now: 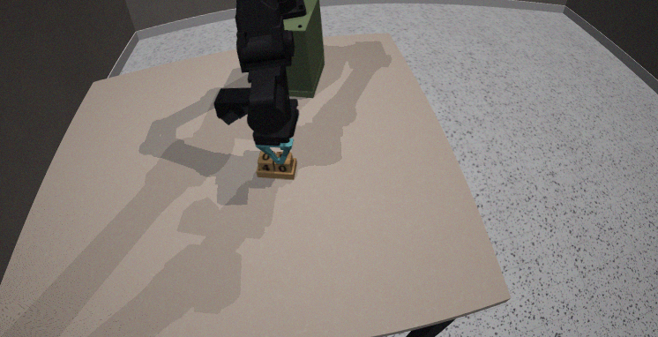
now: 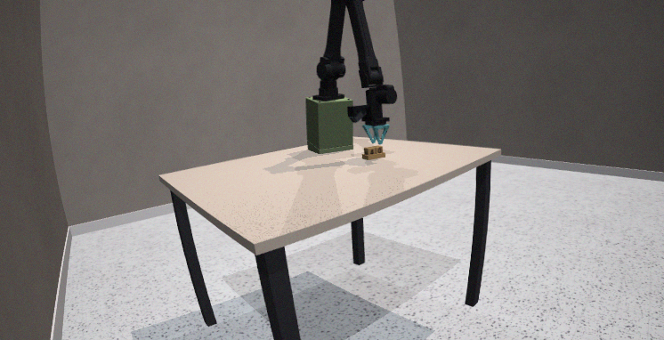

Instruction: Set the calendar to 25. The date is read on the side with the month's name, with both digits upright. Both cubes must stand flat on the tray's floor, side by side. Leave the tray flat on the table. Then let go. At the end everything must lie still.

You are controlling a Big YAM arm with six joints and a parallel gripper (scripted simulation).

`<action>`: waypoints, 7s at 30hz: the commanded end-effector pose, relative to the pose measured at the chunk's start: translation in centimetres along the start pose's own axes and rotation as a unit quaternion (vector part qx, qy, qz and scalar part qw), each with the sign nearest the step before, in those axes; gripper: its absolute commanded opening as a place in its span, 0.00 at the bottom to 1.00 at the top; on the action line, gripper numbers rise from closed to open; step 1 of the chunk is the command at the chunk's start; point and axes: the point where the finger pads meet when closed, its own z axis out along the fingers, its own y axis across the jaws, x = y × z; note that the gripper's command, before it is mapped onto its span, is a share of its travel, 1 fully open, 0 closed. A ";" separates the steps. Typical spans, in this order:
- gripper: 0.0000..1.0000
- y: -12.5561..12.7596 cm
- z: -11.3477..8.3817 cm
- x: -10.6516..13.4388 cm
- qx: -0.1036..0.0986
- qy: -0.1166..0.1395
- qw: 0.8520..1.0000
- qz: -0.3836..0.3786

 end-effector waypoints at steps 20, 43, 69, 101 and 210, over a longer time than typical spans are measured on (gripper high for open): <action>0.47 0.3 0.3 -0.3 -0.003 -0.001 1.000 0.001; 0.47 0.0 0.3 -0.3 -0.001 -0.002 1.000 0.001; 0.47 0.0 0.3 -0.3 -0.001 -0.002 1.000 0.001; 0.47 0.4 3.1 -0.3 -0.006 -0.001 1.000 0.001; 0.28 0.3 1.7 -0.2 -0.005 -0.001 1.000 0.001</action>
